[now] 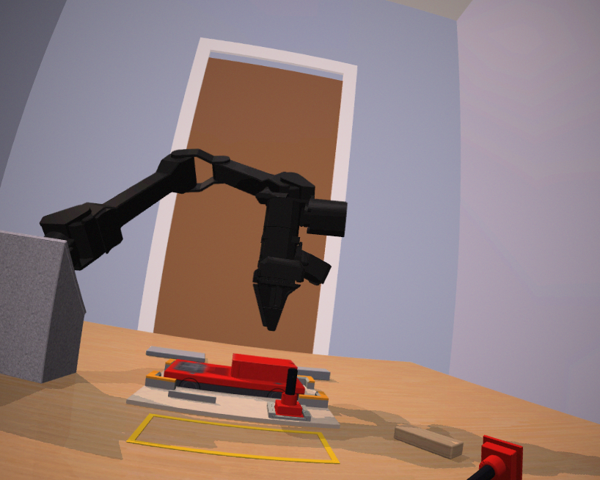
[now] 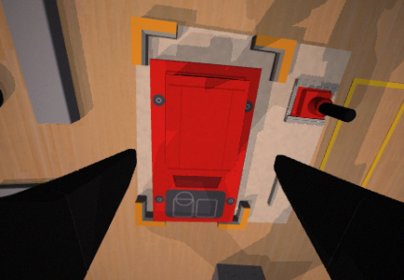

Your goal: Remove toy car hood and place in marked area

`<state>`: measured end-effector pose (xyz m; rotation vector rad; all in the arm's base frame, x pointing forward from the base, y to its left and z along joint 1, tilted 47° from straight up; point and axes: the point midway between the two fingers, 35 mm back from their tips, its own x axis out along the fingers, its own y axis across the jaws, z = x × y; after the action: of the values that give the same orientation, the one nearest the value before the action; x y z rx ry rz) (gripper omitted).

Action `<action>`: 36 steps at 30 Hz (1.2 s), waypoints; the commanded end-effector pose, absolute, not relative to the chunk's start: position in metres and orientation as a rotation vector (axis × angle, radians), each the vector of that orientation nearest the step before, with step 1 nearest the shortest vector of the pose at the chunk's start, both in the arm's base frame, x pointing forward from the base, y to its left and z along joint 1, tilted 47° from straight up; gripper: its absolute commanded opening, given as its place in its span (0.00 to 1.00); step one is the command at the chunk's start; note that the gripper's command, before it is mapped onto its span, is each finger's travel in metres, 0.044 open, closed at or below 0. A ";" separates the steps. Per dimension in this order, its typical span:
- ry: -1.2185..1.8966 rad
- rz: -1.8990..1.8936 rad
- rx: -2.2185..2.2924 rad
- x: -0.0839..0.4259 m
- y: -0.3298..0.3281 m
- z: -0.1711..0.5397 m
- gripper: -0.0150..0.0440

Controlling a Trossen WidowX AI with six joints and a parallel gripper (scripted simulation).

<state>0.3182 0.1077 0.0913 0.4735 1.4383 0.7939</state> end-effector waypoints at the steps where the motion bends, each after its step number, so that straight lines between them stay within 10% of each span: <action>1: 1.446 0.794 0.482 0.316 0.111 0.088 1.00; 36: 1.445 0.795 0.483 0.316 0.131 0.068 1.00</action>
<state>0.3184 0.1289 0.0710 0.4742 1.4368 0.7947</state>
